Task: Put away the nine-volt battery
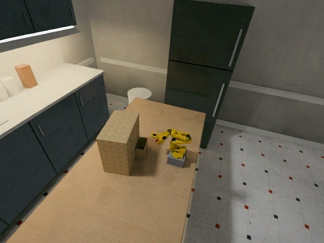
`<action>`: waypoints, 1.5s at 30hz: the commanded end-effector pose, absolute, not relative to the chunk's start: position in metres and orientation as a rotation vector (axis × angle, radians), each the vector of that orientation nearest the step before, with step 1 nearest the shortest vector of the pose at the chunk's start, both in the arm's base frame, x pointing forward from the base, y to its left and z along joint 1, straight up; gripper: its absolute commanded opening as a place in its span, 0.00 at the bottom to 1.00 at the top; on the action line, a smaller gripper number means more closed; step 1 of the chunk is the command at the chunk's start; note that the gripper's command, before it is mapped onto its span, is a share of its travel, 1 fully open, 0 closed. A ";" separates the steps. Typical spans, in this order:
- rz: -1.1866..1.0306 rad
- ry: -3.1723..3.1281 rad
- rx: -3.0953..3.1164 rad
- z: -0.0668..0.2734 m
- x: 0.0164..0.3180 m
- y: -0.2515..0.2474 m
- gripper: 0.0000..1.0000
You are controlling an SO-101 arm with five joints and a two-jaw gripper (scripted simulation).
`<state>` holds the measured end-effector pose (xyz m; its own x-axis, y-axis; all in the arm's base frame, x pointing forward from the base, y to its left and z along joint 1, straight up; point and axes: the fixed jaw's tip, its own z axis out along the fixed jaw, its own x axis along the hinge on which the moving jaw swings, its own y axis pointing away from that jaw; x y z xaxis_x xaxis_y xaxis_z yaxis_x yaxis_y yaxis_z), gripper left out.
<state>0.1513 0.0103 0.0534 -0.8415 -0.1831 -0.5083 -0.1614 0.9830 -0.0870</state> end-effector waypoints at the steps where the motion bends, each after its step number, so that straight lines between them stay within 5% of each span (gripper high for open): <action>1: -0.083 2.590 -0.380 0.050 0.148 0.012 0.21; 45: -0.386 2.165 -1.564 0.047 0.143 0.011 0.21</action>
